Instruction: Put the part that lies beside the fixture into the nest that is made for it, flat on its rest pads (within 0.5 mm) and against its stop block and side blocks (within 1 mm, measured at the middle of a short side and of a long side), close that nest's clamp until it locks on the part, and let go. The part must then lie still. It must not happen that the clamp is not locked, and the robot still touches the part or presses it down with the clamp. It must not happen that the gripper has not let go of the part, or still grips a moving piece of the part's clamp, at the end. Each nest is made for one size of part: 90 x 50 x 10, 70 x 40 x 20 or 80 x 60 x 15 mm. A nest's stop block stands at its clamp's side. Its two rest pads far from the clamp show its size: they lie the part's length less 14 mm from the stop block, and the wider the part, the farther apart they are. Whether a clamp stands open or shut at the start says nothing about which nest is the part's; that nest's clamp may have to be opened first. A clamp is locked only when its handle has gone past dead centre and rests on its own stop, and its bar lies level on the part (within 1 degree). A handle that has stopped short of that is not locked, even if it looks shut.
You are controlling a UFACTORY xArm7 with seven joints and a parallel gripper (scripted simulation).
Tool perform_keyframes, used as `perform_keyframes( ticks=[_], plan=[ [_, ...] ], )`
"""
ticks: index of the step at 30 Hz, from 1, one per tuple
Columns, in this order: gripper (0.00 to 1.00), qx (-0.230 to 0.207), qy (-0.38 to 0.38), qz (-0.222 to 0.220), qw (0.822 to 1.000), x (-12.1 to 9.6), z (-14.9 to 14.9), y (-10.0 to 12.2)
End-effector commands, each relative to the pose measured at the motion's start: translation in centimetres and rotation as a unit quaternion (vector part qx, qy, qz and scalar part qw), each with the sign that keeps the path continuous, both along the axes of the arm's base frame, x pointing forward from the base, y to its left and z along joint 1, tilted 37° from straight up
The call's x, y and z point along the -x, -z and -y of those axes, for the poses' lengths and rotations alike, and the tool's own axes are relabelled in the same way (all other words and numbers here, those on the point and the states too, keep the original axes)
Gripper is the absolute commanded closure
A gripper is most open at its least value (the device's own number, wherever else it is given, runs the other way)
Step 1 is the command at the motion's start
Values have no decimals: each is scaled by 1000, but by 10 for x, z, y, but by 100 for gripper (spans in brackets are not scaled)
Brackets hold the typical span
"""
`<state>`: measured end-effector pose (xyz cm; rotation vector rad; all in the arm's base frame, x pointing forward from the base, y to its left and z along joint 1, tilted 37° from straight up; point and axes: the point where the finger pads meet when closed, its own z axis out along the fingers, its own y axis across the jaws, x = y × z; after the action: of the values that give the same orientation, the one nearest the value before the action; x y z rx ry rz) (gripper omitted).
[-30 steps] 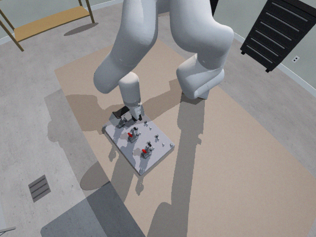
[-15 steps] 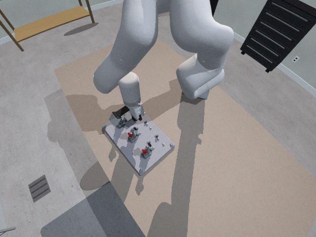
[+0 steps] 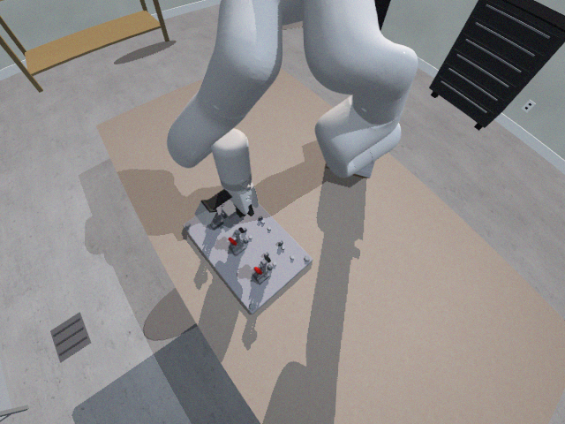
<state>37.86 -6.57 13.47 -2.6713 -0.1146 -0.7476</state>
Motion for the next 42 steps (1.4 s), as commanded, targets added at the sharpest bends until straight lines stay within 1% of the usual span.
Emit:
perform_keyframes(
  ticks=[1,28,38,42],
  plan=[
    [100,0,1,0,1000,0,1,0],
    [100,0,1,0,1000,-2,11,3],
    [100,0,1,0,1000,-2,11,4],
    [100,0,1,0,1000,-4,9,8]
  ],
)
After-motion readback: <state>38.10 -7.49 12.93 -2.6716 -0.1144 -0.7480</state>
